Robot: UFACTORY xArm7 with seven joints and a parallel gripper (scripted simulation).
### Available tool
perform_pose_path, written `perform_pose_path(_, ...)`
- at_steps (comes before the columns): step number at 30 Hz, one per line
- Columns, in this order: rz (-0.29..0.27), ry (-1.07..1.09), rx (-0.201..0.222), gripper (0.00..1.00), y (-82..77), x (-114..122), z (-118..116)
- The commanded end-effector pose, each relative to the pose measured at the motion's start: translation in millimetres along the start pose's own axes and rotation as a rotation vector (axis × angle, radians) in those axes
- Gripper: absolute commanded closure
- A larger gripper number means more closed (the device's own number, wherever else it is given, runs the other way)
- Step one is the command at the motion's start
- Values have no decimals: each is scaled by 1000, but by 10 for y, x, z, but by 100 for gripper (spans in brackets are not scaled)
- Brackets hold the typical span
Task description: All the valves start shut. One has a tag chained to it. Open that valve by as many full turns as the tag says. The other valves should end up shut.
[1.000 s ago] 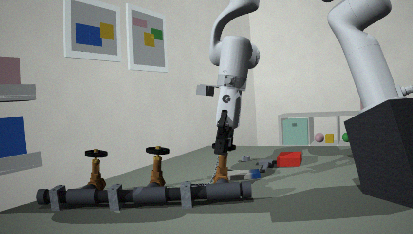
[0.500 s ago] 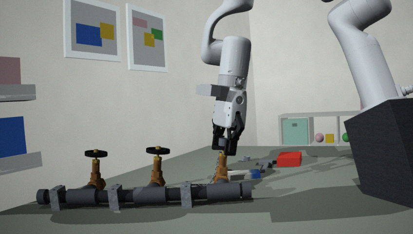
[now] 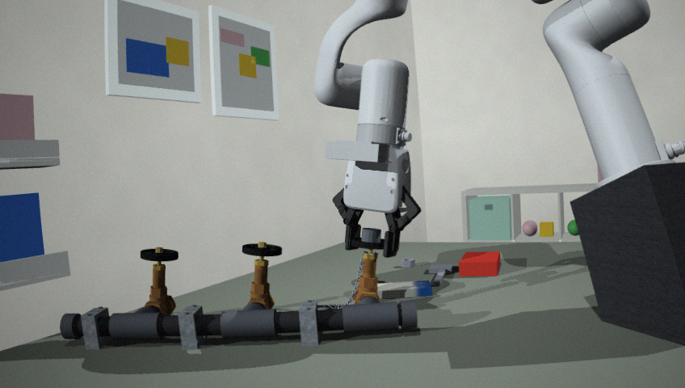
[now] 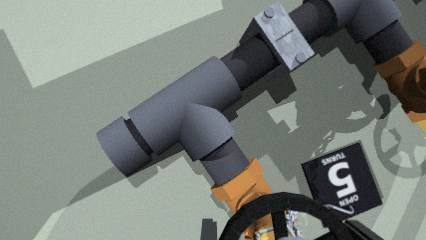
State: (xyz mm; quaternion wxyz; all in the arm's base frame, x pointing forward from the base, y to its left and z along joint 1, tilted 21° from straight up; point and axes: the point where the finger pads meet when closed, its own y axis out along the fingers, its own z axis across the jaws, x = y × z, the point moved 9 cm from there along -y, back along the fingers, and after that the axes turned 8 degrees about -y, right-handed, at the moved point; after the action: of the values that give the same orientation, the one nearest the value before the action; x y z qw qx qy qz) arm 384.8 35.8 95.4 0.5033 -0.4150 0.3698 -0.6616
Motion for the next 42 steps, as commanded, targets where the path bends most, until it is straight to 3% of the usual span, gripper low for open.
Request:
perform_pose_path(1,-7,-26,-12,100,-2,-13,19)
perform_pose_path(2,-7,-26,-12,0,-2,-13,19)
perform_pose_path(30,-7,-20,-12,0,-2,-13,19)
perform_pose_path(42,-8,175,-12,0,-2,-13,19)
